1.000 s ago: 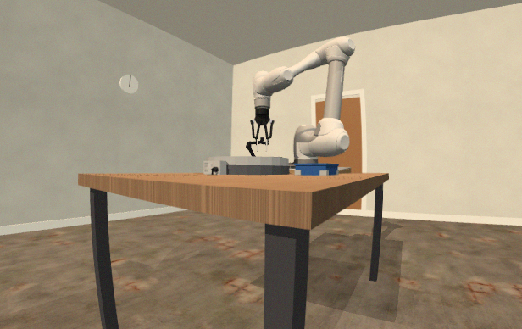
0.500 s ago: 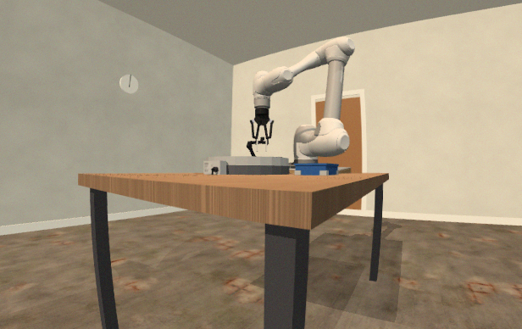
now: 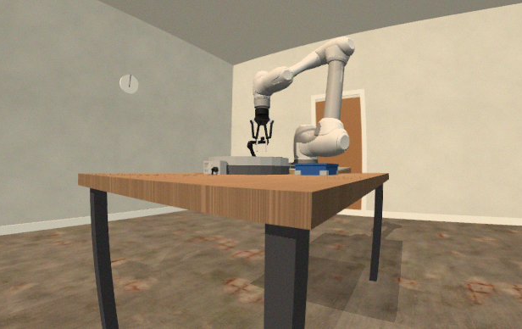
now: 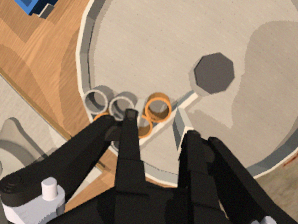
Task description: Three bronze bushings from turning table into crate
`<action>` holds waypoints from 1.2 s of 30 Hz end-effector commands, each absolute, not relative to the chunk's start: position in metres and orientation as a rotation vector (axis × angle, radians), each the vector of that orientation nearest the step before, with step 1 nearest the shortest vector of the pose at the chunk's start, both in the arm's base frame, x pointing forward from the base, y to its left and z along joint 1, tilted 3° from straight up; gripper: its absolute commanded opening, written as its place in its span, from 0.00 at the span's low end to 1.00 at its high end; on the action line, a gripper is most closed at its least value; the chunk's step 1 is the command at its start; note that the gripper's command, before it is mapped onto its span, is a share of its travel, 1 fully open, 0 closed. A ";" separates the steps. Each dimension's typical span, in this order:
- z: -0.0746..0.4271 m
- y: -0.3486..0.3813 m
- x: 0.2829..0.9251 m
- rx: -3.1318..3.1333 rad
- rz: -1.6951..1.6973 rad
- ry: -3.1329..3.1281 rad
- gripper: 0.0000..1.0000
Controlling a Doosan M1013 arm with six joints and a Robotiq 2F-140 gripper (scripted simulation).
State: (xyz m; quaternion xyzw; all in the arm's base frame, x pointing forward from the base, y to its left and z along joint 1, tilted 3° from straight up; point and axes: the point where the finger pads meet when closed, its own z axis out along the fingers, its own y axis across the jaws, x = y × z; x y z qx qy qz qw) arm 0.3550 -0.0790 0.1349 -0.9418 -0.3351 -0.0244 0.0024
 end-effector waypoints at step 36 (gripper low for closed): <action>0.111 -0.078 0.356 -2.954 -0.077 -1.051 0.28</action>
